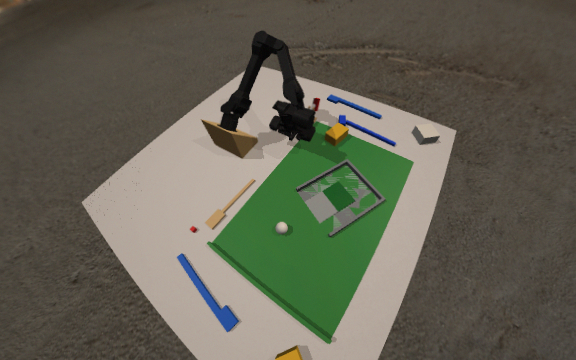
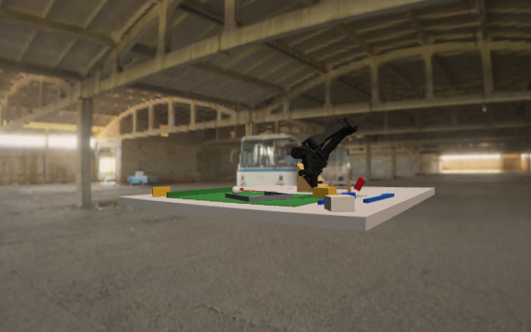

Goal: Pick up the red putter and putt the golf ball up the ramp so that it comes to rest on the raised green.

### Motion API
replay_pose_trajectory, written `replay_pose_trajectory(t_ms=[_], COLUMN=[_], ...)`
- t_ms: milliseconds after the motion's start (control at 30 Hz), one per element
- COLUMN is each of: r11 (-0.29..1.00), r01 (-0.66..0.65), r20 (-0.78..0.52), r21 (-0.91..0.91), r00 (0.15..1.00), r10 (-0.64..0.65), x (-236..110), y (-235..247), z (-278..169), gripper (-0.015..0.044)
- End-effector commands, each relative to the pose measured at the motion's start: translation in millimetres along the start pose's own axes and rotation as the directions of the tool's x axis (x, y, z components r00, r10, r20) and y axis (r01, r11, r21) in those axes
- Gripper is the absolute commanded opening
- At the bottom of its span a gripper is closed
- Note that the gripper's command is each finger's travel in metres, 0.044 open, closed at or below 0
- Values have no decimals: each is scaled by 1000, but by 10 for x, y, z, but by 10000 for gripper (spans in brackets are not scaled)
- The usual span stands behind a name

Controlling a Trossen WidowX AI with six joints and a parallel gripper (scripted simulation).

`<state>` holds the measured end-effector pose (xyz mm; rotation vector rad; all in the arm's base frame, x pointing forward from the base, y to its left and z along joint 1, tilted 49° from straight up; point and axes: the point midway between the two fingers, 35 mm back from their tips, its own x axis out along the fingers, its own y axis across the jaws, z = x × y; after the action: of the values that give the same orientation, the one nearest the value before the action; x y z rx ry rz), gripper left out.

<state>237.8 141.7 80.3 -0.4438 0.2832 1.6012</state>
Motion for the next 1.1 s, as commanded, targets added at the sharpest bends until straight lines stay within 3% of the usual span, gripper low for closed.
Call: replay_pose_trajectory(t_ms=[0,67,300,1067], r11=[1000,1000,1000,1000], r01=[0,0,0,-1], r20=[0,0,0,-13], r21=[-2,-2,-2,3], r00=[1000,1000,1000,1000], r10=[0,0,0,1], x=[-3,-3,-3,-857], y=[-2,-2,-2,-19], z=[1,1,1,194], gripper=[99,46,0,0])
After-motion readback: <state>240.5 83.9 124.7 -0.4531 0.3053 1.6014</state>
